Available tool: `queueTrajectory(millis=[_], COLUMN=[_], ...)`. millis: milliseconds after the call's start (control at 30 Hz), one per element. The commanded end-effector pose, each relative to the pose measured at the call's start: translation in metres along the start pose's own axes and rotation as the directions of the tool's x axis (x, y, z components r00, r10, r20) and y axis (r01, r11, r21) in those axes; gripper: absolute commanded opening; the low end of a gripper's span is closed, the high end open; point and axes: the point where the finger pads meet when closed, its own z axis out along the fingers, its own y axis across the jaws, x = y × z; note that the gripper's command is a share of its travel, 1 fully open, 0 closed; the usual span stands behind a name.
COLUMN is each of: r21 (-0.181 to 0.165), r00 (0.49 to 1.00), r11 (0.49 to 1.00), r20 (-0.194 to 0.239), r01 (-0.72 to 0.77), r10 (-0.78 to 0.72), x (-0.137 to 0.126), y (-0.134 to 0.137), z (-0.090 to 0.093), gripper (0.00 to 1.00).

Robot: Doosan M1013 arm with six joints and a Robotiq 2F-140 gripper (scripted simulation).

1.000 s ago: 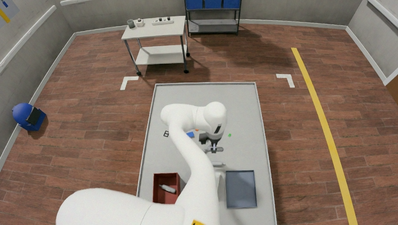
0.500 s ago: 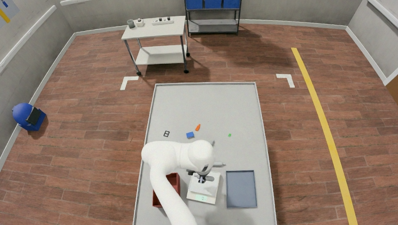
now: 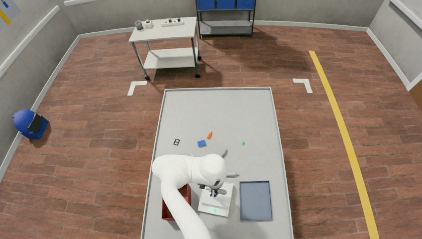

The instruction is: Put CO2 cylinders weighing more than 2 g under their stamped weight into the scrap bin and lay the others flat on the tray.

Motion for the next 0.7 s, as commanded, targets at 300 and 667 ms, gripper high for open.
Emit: queueTrajectory(millis=[300, 667], r21=[-0.006, -0.007], r00=[1.0, 1.0], r11=[1.0, 1.0], r20=[0.002, 0.001], r01=[-0.004, -0.004], r10=[0.004, 0.004], x=[-0.001, -0.001], y=[0.003, 0.004], z=[0.05, 0.067], gripper=[0.1, 0.1])
